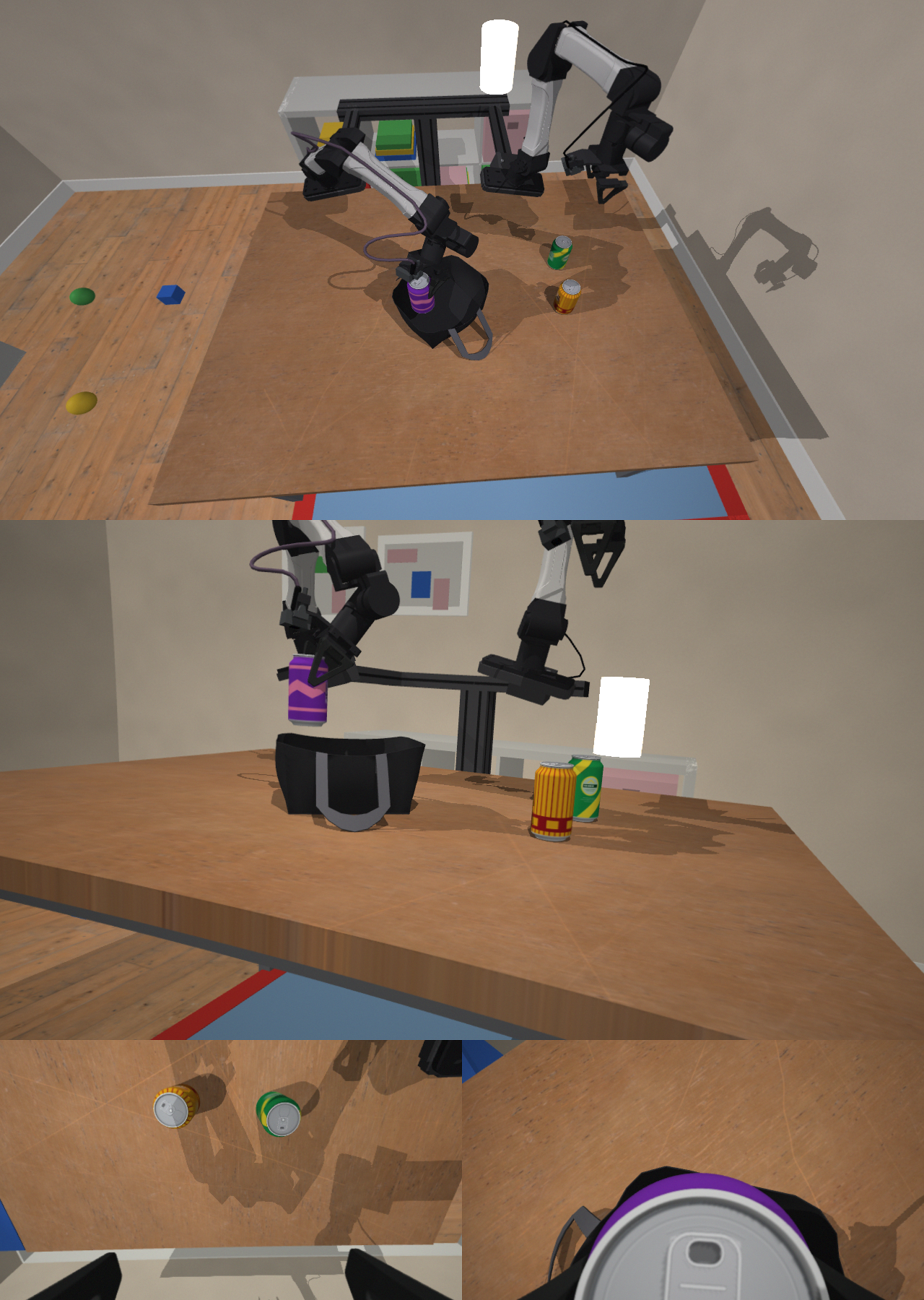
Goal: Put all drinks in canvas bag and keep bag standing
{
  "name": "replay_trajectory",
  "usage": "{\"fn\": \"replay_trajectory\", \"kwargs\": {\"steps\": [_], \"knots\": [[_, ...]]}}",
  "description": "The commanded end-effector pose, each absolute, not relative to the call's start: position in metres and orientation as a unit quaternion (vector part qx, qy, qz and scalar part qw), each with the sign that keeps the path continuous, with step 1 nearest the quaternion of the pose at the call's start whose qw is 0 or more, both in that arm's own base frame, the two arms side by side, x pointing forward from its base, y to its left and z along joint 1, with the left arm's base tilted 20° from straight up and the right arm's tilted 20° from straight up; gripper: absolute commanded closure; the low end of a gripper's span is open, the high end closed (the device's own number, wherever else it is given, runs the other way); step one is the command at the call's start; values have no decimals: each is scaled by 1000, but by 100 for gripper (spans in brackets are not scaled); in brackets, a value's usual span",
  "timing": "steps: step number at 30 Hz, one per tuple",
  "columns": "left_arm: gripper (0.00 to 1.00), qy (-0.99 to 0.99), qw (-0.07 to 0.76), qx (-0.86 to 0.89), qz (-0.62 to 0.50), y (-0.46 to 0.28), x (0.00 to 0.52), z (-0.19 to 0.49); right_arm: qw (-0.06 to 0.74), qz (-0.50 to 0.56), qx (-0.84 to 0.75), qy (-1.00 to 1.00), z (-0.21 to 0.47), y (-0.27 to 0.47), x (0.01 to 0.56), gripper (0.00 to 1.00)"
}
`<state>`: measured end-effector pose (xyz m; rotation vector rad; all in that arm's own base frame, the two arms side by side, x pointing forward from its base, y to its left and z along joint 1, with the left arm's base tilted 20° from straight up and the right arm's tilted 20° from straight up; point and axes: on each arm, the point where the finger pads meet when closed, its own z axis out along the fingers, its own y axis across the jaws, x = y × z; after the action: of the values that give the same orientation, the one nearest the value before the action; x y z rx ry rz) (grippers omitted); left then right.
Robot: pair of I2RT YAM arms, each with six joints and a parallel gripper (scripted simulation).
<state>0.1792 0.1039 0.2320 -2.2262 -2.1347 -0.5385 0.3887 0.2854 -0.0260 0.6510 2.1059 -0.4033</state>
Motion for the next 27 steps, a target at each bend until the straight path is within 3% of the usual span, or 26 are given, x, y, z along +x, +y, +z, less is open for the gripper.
{"fn": "replay_trajectory", "kwargs": {"steps": [1,8,27], "knots": [[0,-682,-10,-704,-198,104,183,241,463,-168,251,833,-11,307,379,30],[0,-682,-10,-704,-198,104,183,241,474,-130,269,828,19,319,387,30],[0,-682,-10,-704,-198,104,183,241,473,-133,278,825,2,301,399,30]]}}
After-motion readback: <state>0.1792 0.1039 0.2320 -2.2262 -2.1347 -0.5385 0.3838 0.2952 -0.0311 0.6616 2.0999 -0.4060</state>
